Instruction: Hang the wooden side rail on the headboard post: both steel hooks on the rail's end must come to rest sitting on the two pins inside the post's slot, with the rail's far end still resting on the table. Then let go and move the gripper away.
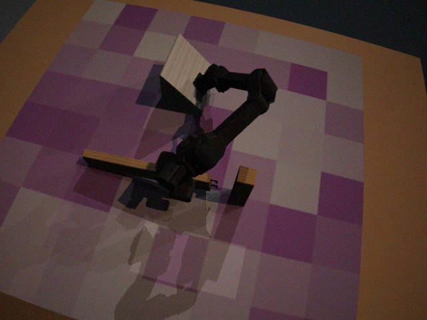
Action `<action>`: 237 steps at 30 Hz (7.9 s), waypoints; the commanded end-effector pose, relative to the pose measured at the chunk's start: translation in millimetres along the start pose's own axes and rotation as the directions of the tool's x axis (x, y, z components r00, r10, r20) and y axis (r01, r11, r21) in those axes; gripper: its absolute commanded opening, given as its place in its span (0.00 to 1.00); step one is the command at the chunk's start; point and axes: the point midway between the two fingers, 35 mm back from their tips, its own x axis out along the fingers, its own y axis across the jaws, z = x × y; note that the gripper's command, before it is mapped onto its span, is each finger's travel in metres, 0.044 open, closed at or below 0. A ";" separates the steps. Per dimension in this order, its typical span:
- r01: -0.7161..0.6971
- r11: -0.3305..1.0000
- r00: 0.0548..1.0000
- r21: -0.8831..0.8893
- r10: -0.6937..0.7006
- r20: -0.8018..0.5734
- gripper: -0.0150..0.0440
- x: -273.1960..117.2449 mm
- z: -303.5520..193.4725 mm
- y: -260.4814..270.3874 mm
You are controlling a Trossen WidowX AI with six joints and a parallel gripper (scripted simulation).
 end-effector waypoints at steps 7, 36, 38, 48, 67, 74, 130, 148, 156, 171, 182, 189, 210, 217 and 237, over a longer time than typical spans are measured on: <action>-0.017 1.000 1.000 -0.004 0.017 0.005 0.25 -4.9 -1.1 1.7; -0.017 1.000 1.000 -0.004 0.017 0.005 0.25 -5.9 -4.3 1.6; -0.017 1.000 1.000 -0.004 0.017 0.005 0.25 -5.7 -4.5 1.8; -0.017 1.000 1.000 -0.004 0.017 0.005 0.25 -6.2 -5.6 2.5; -0.017 1.000 1.000 -0.004 0.017 0.005 0.25 -7.0 -7.7 2.8; -0.017 1.000 1.000 -0.004 0.017 0.005 0.25 -7.1 -8.5 3.0; -0.017 1.000 1.000 -0.004 0.017 0.004 0.25 -6.8 -14.6 3.0; -0.017 1.000 1.000 -0.004 0.017 0.004 0.25 -6.2 -16.6 1.3; -0.017 1.000 1.000 -0.004 0.017 0.004 0.25 -5.7 -17.5 1.4; -0.017 1.000 1.000 -0.004 0.017 0.004 0.25 -6.5 -19.1 2.3; -0.017 1.000 1.000 -0.004 0.017 0.004 0.25 -6.8 -20.3 3.1; -0.017 1.000 1.000 -0.004 0.017 0.004 0.25 -6.9 -21.1 2.7; -0.017 1.000 1.000 -0.004 0.017 0.004 0.25 -5.4 -23.3 1.4; -0.017 1.000 1.000 -0.004 0.017 0.004 0.25 -5.5 -24.0 1.5; -0.017 1.000 1.000 -0.004 0.017 0.004 0.25 -6.4 -26.4 2.5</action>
